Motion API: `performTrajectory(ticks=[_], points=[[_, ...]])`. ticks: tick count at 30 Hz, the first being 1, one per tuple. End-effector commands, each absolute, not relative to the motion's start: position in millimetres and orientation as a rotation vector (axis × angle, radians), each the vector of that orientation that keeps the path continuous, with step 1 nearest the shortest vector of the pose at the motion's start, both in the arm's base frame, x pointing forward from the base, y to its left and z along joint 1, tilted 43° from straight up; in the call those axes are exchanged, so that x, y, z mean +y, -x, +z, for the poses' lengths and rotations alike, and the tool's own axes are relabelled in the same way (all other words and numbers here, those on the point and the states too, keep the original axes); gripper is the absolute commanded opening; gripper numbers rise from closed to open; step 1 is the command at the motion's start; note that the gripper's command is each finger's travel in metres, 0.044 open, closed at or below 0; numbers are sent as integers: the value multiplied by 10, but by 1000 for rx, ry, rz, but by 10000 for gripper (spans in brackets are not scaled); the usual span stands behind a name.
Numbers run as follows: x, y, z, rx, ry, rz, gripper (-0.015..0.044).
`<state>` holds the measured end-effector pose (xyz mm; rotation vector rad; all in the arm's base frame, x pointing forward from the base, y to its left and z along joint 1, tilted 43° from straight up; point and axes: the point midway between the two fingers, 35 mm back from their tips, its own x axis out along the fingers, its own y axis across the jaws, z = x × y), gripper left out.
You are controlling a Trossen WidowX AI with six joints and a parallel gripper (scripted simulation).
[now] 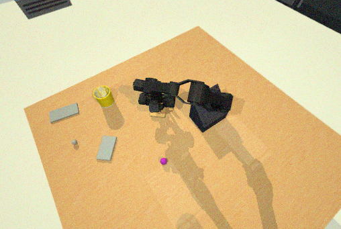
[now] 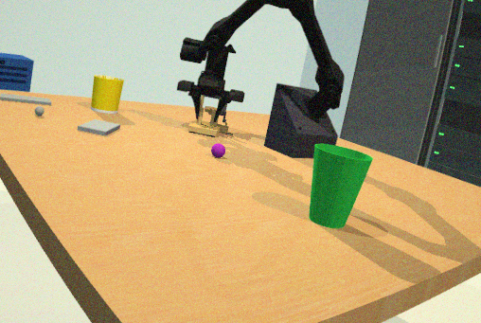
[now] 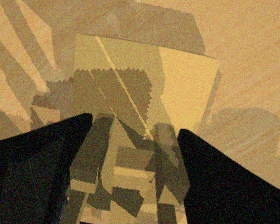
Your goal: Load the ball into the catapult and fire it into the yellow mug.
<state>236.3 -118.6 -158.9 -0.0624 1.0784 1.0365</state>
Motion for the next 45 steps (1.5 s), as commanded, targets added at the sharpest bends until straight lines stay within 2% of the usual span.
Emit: performTrajectory(ticks=[1,7,13,45], points=[[-1195,-2362,-1583,1078,62,1035,289],[-1366,-2367,-1425,1080,63,1033,440],[-1865,-2277,-842,1083,63,1033,440],[-1408,-2335,-1344,1079,57,1026,440]])
